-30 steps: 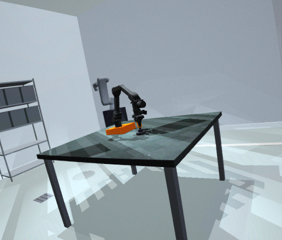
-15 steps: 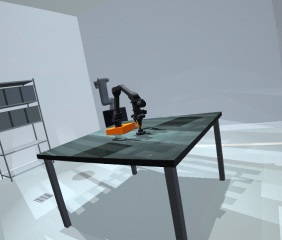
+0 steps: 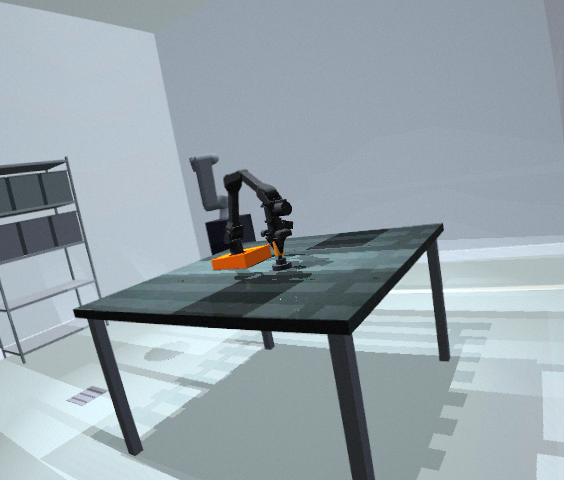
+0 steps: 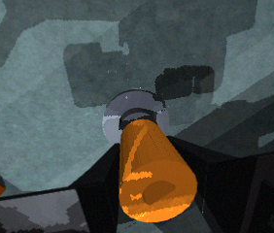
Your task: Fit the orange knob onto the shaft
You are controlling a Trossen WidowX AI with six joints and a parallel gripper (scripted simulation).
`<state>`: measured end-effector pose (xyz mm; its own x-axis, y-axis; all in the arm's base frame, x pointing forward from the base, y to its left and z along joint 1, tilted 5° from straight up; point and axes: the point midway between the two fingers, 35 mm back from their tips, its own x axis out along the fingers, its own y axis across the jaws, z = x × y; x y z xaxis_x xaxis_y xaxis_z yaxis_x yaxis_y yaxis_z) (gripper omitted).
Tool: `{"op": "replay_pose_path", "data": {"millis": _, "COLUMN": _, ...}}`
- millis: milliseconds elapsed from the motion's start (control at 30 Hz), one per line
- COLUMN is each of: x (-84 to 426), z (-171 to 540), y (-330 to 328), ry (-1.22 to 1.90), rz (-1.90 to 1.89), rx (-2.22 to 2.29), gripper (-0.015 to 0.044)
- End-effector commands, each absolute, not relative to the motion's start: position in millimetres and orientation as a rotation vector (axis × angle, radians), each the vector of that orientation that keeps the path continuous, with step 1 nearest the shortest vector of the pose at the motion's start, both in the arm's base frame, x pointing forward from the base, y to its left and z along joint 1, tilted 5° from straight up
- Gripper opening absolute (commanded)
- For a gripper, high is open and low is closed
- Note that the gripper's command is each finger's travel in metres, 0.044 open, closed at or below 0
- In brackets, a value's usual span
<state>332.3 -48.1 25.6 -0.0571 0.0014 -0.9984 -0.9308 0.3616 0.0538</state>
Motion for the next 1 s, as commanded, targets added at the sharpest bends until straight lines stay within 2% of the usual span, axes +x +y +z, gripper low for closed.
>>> {"op": "replay_pose_path", "data": {"millis": 0, "x": 332.5, "z": 25.3, "y": -48.3, "ry": 1.408, "rz": 0.969, "rx": -0.916, "gripper": 0.0000}}
{"op": "replay_pose_path", "data": {"millis": 967, "x": 332.5, "z": 24.3, "y": -48.3, "ry": 1.422, "rz": 0.938, "rx": -0.886, "gripper": 0.0000}}
